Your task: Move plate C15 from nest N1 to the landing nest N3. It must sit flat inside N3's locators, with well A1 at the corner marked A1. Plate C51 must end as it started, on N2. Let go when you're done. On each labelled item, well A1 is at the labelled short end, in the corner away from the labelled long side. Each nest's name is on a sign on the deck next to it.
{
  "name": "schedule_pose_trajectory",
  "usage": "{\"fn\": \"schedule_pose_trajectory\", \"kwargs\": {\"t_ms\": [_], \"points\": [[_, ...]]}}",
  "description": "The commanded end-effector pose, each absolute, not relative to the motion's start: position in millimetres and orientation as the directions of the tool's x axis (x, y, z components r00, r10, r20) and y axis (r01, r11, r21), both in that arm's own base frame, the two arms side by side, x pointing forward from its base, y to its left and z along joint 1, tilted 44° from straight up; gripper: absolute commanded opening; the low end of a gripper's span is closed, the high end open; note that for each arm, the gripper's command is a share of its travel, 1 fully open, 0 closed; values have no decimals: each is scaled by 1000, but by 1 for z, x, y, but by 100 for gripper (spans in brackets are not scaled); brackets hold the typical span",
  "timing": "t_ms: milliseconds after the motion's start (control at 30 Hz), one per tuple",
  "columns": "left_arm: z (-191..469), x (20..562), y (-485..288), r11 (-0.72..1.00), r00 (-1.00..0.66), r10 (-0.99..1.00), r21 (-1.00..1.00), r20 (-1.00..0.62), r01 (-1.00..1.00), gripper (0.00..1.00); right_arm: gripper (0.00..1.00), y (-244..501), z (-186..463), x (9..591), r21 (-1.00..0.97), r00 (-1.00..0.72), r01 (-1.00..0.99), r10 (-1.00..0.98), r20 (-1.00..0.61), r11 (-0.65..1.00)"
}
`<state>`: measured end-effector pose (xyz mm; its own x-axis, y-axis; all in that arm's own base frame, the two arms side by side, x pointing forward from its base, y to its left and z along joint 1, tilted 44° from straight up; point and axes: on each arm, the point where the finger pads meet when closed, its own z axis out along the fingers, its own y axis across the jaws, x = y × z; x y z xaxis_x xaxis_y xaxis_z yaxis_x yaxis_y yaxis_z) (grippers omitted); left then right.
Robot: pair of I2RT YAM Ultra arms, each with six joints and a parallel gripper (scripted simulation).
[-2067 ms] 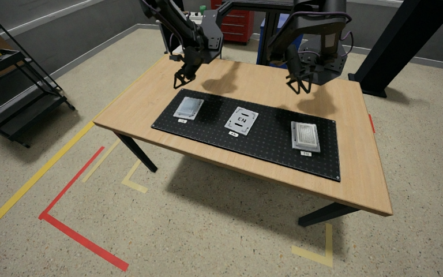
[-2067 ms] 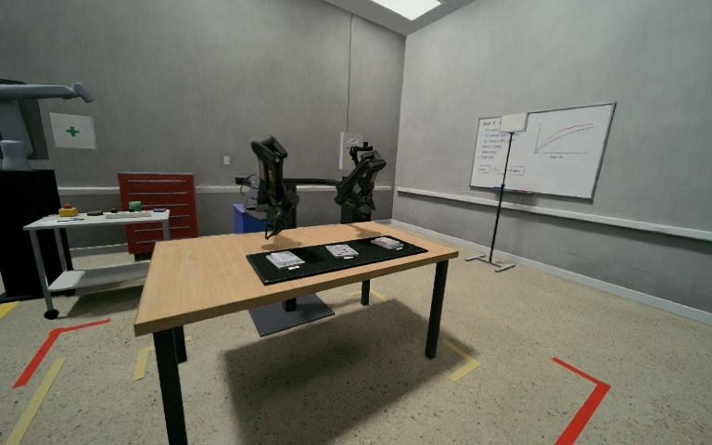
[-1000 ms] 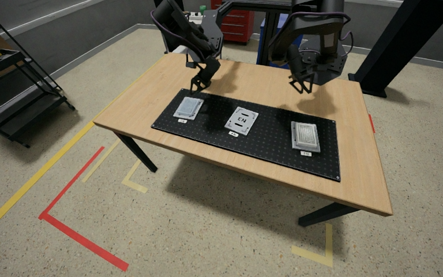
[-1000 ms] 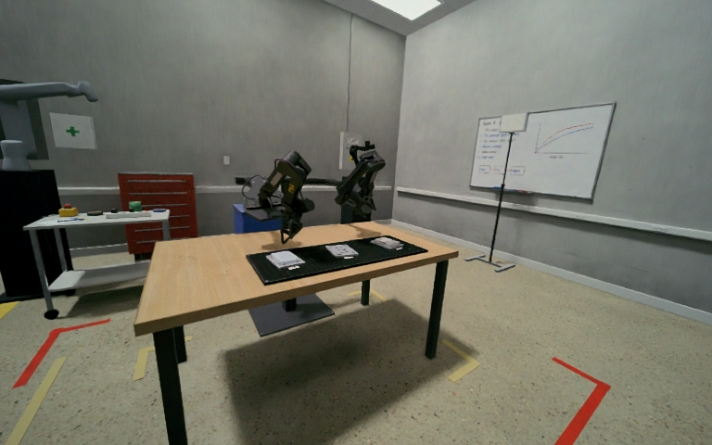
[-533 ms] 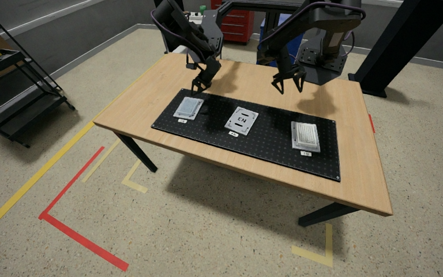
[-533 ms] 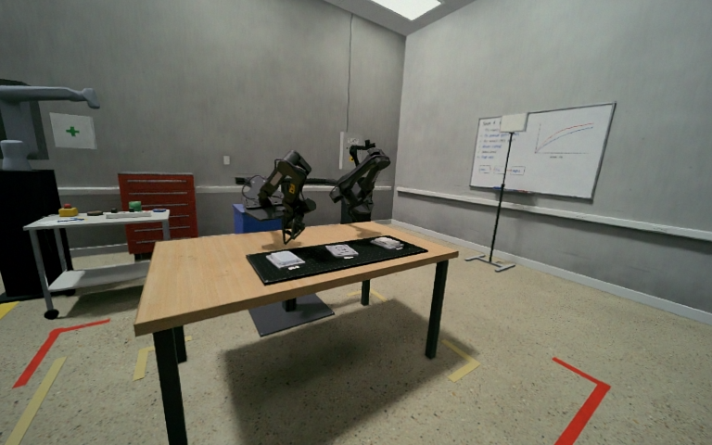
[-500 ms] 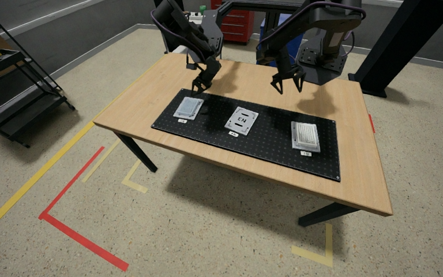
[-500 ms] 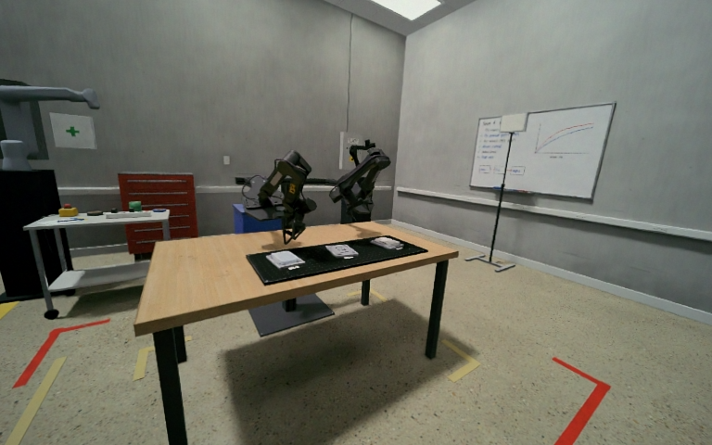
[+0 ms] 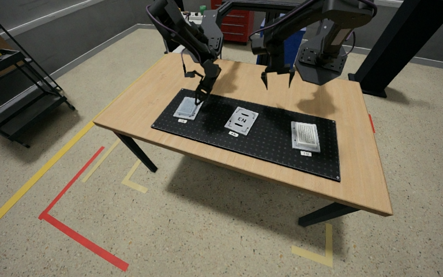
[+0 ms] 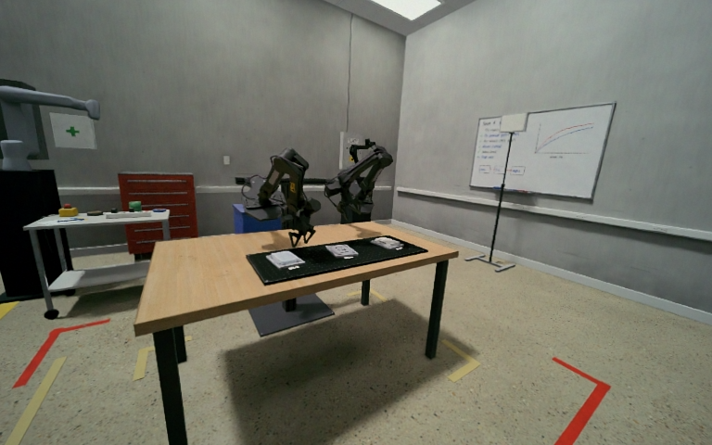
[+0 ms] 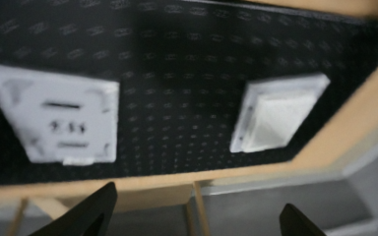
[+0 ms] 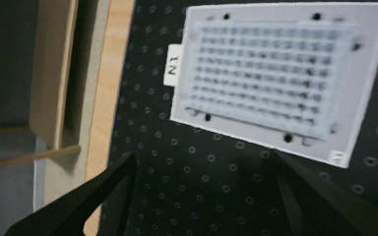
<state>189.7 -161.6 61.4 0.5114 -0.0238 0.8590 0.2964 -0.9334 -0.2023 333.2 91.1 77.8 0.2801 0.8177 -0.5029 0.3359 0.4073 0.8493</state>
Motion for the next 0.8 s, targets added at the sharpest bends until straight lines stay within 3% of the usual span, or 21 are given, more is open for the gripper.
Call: {"fn": "schedule_pose_trajectory", "kwargs": {"t_ms": [0,267,767], "points": [[54,180,-183,-947,454,216,73,864,311,100,100,107,87,353,770,149,375,786,-600,516],[55,169,-213,-879,423,468,358,776,316,100,100,121,106,373,686,17,357,730,-684,634],[72,132,-273,-519,442,826,779,350,352,100,100,105,121,392,372,-250,302,450,-857,878]]}}
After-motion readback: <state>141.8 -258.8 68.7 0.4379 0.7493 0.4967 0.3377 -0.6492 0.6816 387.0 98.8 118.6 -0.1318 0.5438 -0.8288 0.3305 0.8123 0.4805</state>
